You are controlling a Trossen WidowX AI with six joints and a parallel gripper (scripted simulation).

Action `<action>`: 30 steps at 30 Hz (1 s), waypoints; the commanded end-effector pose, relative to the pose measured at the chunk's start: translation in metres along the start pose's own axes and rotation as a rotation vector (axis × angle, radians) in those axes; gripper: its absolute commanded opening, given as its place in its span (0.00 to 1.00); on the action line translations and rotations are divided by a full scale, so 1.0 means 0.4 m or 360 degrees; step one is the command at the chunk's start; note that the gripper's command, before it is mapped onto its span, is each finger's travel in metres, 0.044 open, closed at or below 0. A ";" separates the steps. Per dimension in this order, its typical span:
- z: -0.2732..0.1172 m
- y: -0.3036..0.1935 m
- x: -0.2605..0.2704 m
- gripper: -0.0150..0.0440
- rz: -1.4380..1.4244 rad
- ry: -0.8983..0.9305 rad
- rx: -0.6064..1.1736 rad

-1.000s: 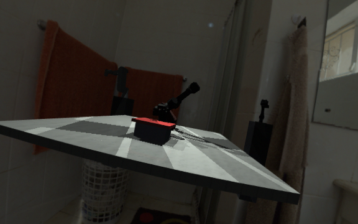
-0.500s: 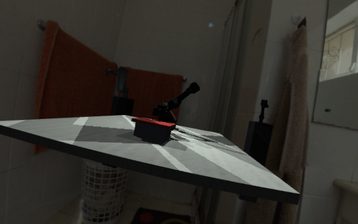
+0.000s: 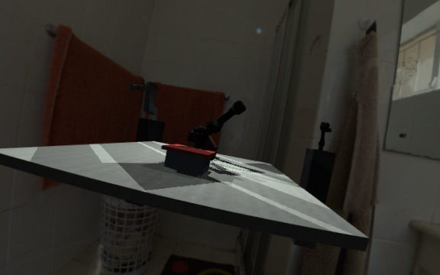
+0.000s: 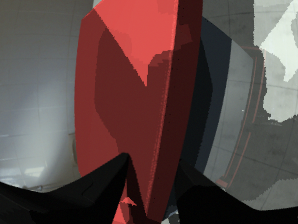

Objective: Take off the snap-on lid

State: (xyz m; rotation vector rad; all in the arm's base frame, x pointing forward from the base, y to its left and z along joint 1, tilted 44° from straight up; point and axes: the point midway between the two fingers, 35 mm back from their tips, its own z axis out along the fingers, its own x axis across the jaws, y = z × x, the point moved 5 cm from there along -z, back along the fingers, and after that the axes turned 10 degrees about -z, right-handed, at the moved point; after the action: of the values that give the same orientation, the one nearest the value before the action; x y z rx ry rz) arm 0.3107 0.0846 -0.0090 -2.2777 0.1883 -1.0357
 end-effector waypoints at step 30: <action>-0.016 0.003 0.012 0.25 -0.0006 0.0004 0.0001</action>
State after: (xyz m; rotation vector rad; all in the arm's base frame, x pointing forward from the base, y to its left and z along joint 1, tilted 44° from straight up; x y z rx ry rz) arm 0.3096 0.0803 -0.0046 -2.2773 0.1901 -1.0352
